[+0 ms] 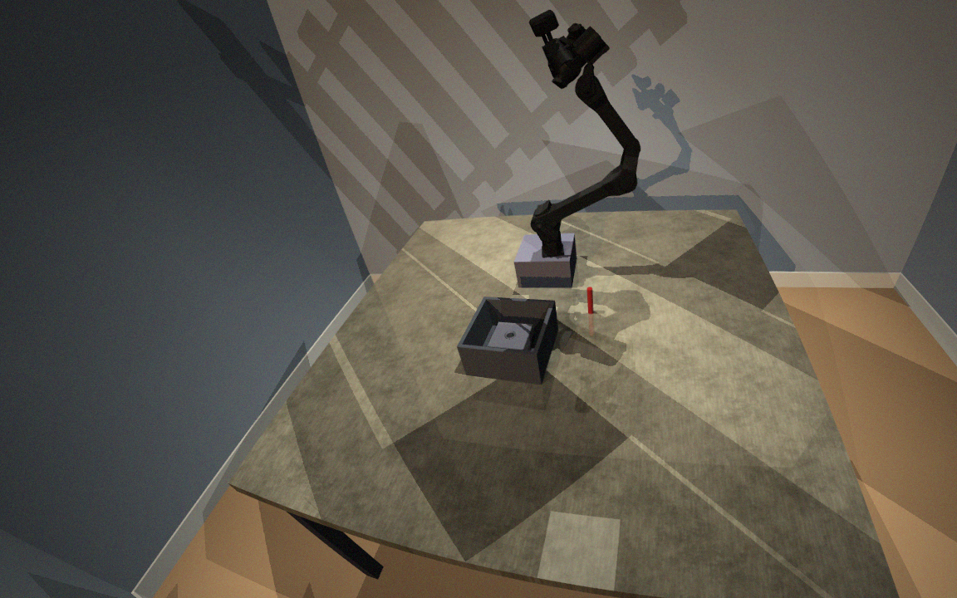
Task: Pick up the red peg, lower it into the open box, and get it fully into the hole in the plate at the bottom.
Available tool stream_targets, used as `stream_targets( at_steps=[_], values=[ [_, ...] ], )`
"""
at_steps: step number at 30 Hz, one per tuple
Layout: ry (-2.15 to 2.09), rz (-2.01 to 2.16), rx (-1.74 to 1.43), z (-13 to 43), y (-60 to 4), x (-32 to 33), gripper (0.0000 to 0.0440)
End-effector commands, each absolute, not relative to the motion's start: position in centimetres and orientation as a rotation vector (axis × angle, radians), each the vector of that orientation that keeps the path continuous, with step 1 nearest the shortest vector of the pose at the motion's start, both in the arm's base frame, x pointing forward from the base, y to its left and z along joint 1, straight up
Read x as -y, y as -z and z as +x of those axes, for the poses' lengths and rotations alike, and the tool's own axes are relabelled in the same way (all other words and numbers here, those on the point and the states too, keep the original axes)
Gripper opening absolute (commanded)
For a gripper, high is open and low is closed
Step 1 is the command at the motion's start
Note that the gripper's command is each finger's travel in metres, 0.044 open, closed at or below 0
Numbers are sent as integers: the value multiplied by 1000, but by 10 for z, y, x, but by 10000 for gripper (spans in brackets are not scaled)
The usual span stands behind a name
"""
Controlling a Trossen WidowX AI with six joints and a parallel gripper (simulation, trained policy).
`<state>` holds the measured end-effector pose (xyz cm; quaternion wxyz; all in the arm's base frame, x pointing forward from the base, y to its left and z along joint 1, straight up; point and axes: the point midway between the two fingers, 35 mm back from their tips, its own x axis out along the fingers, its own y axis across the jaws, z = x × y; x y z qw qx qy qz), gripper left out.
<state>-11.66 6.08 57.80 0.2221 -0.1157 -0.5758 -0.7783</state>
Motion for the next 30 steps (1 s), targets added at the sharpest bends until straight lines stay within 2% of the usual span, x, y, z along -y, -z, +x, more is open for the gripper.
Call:
stream_targets(
  at_steps=[1, 15, 30],
  values=[
    [2205, -207, 1427, -123, -568, -13, 440],
    [2267, 106, 890, -113, -511, 115, 440],
    [2180, 334, 297, -62, -426, 210, 440]
  ],
)
